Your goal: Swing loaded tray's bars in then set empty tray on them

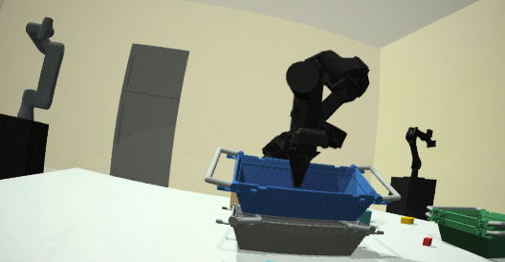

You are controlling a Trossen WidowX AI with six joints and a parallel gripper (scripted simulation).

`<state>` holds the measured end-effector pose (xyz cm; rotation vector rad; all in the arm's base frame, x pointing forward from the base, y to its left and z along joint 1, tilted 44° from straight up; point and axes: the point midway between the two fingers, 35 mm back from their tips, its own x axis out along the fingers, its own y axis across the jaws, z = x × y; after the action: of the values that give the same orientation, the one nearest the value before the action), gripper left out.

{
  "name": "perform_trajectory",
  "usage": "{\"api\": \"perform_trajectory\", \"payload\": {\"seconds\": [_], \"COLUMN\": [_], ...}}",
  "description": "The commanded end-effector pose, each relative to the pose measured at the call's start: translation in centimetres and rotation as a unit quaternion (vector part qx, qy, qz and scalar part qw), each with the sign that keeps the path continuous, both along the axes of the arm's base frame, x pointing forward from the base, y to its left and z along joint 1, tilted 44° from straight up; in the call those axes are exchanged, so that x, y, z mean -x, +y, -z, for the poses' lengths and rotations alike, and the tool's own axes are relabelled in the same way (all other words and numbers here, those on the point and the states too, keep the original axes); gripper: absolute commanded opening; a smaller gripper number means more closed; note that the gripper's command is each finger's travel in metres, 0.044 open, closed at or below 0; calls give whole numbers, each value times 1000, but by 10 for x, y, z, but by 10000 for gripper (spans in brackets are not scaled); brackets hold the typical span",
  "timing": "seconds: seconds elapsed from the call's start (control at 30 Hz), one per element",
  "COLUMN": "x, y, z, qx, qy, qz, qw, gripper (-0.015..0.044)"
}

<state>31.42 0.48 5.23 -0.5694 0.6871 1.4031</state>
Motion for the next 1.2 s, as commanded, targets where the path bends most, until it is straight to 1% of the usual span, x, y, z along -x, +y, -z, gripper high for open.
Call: {"api": "perform_trajectory", "payload": {"seconds": [0.0,0.8,0.83,1.17], "x": [3,3,0,7], "y": [6,6,1,11], "z": [2,2,0,6], "qx": [0,0,0,0], "qy": [7,7,0,7], "qz": [-10,-10,-1,-10], "qw": [1000,1000,1000,1000], "gripper": [0,0,0,0]}}
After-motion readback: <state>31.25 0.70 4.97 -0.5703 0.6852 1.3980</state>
